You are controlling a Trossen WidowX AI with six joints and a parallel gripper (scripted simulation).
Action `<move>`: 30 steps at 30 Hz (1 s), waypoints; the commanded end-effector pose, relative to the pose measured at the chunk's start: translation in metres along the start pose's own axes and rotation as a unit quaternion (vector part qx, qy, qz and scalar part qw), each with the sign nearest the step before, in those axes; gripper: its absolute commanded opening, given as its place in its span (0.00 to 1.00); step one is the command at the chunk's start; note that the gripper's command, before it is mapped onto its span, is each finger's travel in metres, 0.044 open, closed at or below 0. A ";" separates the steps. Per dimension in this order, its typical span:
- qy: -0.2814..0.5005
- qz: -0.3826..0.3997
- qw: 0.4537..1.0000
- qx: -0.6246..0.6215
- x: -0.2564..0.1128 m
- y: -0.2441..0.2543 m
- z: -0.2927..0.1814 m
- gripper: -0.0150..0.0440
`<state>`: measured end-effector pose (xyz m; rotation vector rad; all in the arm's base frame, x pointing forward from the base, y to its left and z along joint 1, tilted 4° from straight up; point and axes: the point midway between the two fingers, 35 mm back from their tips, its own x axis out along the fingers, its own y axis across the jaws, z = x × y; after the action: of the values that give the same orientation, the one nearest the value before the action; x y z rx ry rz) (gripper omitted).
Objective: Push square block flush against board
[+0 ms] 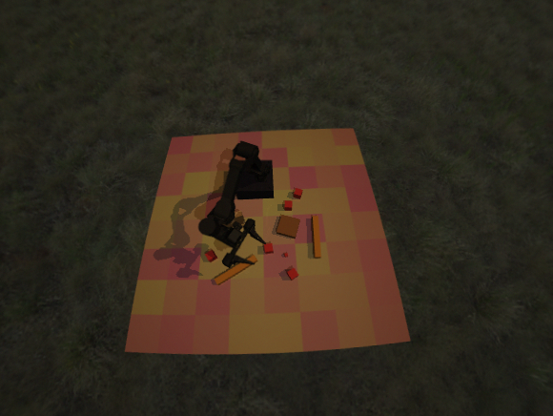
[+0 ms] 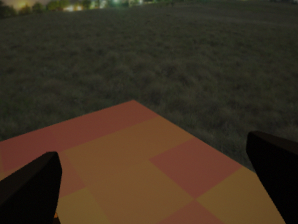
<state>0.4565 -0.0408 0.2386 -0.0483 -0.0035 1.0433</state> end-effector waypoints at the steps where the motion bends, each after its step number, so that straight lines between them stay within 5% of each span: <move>1: 0.000 0.000 1.000 0.000 0.000 0.000 0.000 0.89; 15: 0.075 -0.159 0.983 0.052 -0.042 -0.028 -0.033 0.26; 30: 0.241 -0.302 0.914 0.125 -0.115 -0.022 -0.093 0.25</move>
<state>0.4329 -0.1457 0.1600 -0.0544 0.4606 0.4339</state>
